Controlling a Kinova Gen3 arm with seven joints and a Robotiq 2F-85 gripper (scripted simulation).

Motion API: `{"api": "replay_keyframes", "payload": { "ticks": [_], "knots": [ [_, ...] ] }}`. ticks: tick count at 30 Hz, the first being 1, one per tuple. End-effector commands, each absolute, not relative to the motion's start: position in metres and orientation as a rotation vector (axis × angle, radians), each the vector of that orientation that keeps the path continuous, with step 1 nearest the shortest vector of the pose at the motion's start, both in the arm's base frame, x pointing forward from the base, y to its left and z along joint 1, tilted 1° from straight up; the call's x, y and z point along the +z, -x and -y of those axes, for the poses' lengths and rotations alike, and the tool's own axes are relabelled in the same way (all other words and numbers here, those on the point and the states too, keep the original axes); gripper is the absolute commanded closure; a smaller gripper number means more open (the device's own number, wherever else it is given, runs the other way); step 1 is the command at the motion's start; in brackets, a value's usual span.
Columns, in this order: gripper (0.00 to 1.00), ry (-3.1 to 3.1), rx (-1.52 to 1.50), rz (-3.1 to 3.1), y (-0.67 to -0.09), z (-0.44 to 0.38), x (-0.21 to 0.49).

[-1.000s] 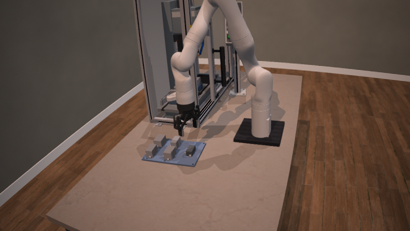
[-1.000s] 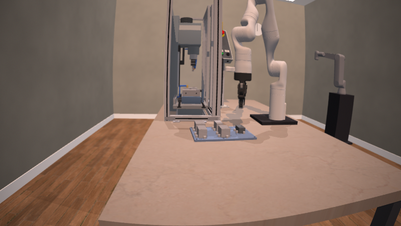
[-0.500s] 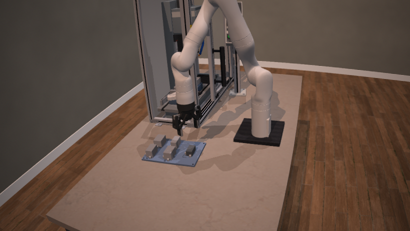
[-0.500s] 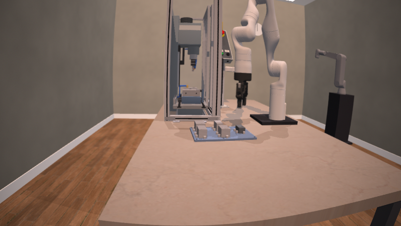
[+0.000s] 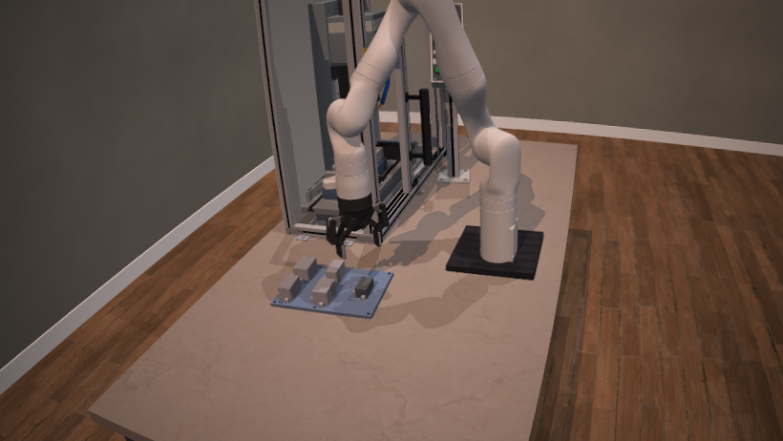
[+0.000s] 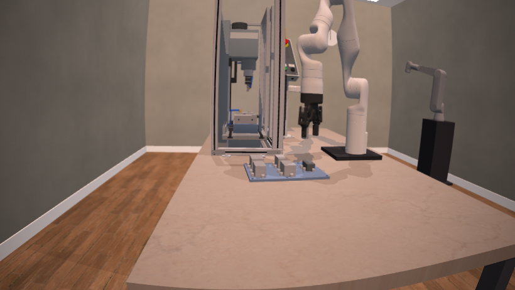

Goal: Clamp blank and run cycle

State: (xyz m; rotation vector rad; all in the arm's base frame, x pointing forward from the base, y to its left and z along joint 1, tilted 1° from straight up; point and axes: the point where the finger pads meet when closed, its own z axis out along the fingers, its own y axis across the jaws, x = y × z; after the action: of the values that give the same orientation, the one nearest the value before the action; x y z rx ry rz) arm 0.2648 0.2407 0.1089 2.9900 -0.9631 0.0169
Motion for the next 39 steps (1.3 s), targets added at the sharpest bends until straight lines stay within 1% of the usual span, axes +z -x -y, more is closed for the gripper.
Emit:
{"api": "replay_keyframes", "payload": {
  "ticks": [1, 7, 12, 24, 29, 39],
  "knots": [
    [0.0, -2.985, 0.024, 0.974, -0.2652, -0.2409, 0.1093],
    [0.0, -2.985, 0.024, 0.974, -0.2652, -0.2409, 0.1093],
    [0.0, -2.855, 0.024, 1.311, -0.2651, -0.2409, 0.1093],
    [0.0, -2.855, 0.024, 1.311, -0.2651, -0.2409, 0.1093],
    [0.0, -2.688, 0.024, 1.631, -0.2651, -0.2409, 0.1093],
    [0.0, -2.688, 0.024, 1.631, -0.2651, -0.2409, 0.1093]
  ]
}}
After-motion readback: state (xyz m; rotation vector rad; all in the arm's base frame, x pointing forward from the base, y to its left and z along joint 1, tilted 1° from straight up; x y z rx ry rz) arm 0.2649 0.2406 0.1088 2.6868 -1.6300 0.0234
